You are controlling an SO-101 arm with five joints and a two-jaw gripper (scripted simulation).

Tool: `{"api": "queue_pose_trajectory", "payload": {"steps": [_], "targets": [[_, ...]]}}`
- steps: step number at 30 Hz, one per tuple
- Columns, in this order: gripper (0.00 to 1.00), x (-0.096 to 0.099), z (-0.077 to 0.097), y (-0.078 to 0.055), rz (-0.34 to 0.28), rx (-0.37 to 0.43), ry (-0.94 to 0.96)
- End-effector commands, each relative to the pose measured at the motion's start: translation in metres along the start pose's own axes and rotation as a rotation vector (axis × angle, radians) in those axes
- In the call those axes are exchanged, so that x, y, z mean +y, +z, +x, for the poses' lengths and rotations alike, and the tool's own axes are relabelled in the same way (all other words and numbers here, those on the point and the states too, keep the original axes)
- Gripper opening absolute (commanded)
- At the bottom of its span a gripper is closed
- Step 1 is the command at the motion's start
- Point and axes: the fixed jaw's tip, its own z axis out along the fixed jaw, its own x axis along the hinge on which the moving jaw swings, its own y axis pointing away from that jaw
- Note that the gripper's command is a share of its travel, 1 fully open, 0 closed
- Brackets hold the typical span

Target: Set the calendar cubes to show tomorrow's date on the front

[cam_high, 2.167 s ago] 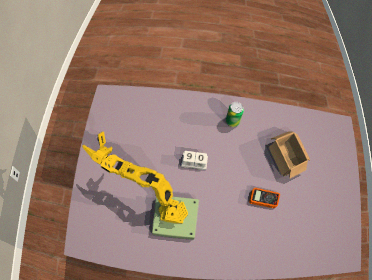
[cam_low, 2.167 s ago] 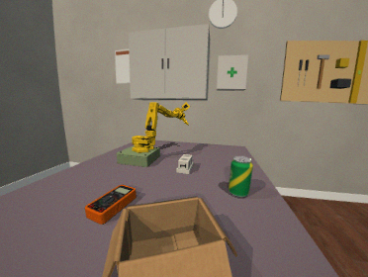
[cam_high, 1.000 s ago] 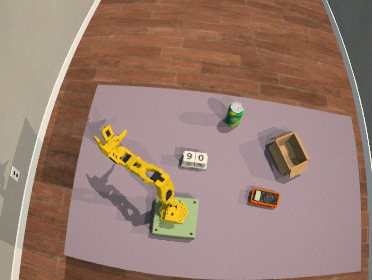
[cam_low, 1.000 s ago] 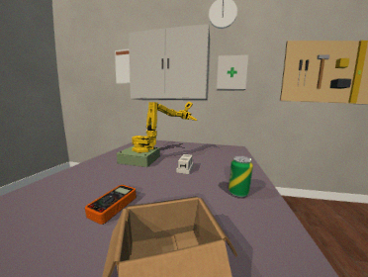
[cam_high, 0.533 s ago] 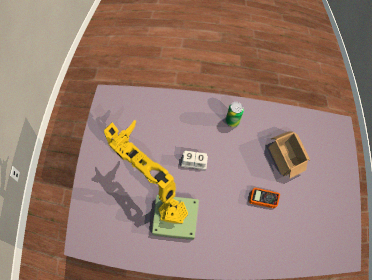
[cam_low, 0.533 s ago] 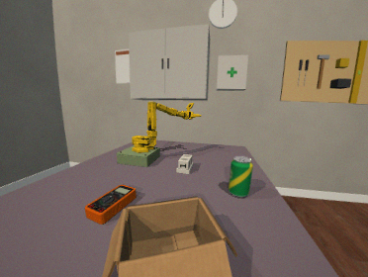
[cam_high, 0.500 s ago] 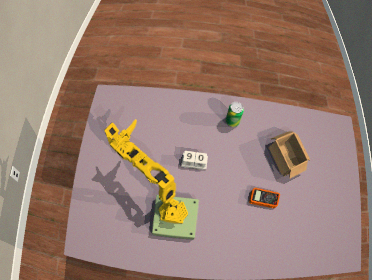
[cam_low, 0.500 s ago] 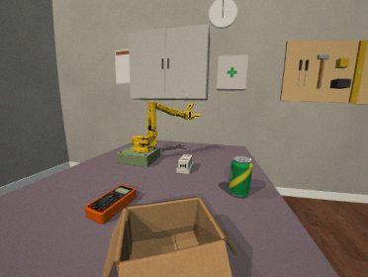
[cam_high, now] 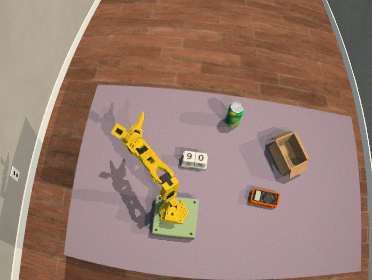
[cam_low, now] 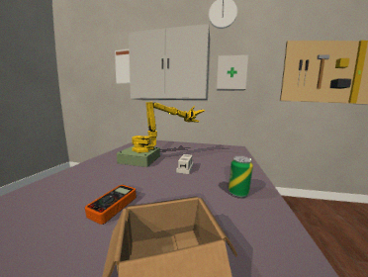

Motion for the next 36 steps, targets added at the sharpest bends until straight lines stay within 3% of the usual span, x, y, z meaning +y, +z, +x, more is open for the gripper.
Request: {"api": "queue_pose_trajectory", "payload": {"steps": [1,9,11,16,26,28,36], "targets": [[0.75,-0.012,0.016,-0.009,0.015,0.068,-0.144],[0.70,-0.032,0.052,-0.024,-0.001,0.221,-0.435],[0.70,-0.032,0.052,-0.024,-0.001,0.221,-0.435],[0.67,-0.043,0.074,-0.037,-0.039,0.316,-0.612],[0.60,-0.058,0.115,-0.068,-0.179,0.483,-0.943],[0.60,-0.058,0.115,-0.068,-0.179,0.483,-0.943],[0.55,-0.065,0.143,-0.095,-0.341,0.578,-1.175]]}}
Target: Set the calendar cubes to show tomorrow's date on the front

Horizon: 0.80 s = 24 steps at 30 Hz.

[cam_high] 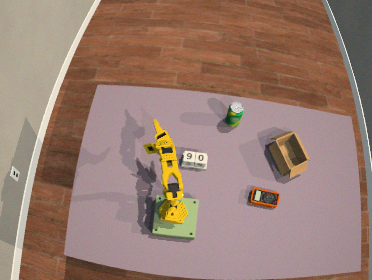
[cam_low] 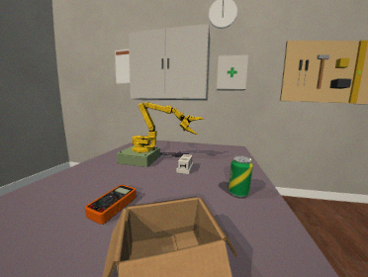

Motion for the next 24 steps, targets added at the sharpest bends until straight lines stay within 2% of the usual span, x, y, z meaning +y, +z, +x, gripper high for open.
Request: {"api": "queue_pose_trajectory", "payload": {"steps": [1,7,9,12,24], "targets": [[0.54,0.016,0.011,-0.007,-0.058,0.019,-0.132],[0.50,0.038,0.023,-0.015,-0.154,0.021,-0.311],[0.50,0.038,0.023,-0.015,-0.154,0.021,-0.311],[0.49,0.049,0.028,-0.019,-0.200,0.012,-0.395],[0.42,0.086,0.040,-0.037,-0.352,-0.068,-0.686]]}}
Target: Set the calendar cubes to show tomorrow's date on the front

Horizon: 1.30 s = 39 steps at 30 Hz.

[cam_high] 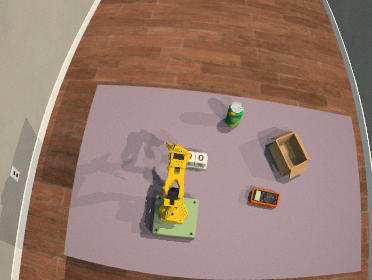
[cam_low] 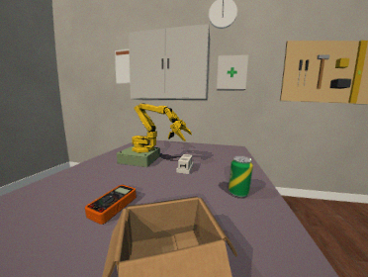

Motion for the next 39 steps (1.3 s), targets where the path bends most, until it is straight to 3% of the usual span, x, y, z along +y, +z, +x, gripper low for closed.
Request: {"api": "queue_pose_trajectory", "payload": {"steps": [1,17,39], "targets": [[0.42,0.010,-0.005,-0.003,-0.026,-0.017,-0.071],[0.36,0.042,-0.024,-0.010,-0.102,-0.139,-0.350],[0.31,0.060,-0.040,-0.016,-0.117,-0.243,-0.539]]}}
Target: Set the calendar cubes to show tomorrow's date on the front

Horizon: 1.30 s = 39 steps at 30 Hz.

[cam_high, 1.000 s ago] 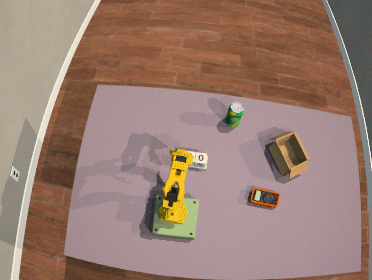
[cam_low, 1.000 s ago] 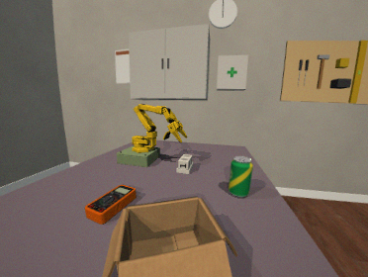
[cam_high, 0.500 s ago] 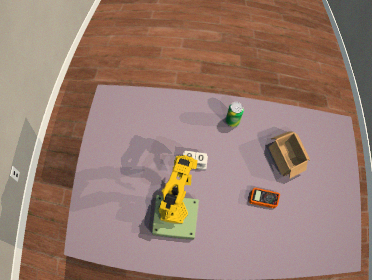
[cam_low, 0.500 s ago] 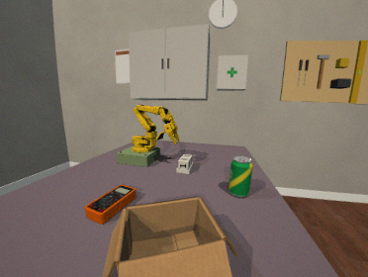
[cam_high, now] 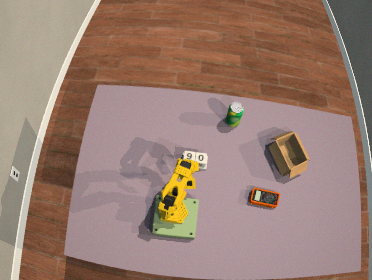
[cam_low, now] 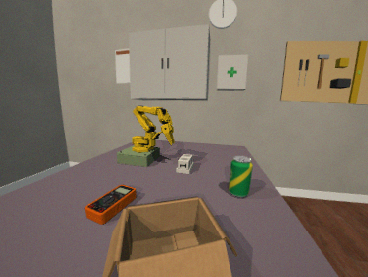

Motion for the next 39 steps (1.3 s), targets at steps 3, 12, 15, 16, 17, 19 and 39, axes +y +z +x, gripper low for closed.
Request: {"api": "queue_pose_trajectory", "payload": {"steps": [3,12,15,16,17,19,39], "targets": [[0.31,0.000,-0.008,0.000,0.004,-0.026,-0.036],[0.30,0.001,-0.012,0.000,0.006,-0.042,-0.070],[0.30,0.001,-0.013,0.000,0.006,-0.043,-0.073],[0.30,0.001,-0.013,0.000,0.006,-0.044,-0.075],[0.30,0.001,-0.013,0.000,0.007,-0.045,-0.076],[0.30,0.001,-0.013,0.000,0.007,-0.047,-0.079],[0.30,0.000,-0.018,0.001,0.013,-0.064,-0.084]]}}
